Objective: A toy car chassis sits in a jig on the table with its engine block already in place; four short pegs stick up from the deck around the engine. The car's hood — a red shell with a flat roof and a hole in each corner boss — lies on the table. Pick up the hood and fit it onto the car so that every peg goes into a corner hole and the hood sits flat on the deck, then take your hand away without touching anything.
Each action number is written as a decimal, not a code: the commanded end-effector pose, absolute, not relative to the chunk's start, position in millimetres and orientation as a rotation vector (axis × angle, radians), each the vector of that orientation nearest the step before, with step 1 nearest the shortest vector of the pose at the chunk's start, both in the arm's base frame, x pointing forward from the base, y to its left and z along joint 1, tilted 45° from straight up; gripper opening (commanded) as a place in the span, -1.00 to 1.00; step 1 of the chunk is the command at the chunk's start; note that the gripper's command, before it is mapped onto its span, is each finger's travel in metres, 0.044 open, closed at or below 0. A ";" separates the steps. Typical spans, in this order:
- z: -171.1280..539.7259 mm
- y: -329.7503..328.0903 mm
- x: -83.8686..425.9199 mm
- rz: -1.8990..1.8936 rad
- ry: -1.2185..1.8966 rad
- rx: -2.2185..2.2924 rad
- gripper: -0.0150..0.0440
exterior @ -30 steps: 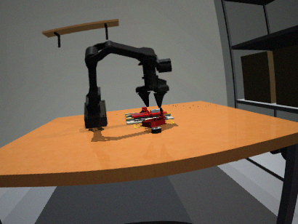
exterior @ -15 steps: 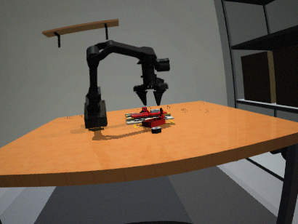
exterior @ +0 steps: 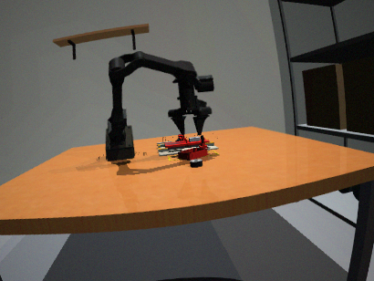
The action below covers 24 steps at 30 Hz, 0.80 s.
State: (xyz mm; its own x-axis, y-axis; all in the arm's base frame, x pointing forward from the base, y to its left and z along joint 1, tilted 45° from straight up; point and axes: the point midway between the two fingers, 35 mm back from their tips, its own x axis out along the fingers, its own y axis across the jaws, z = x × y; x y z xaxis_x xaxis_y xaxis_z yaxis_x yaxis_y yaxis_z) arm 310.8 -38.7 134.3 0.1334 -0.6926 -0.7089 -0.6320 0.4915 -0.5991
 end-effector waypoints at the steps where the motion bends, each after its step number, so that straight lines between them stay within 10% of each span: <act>1: 130.7 -42.1 310.3 -0.062 1.557 -1.194 1.00; 24: 119.7 -53.5 313.1 -0.062 1.557 -1.194 1.00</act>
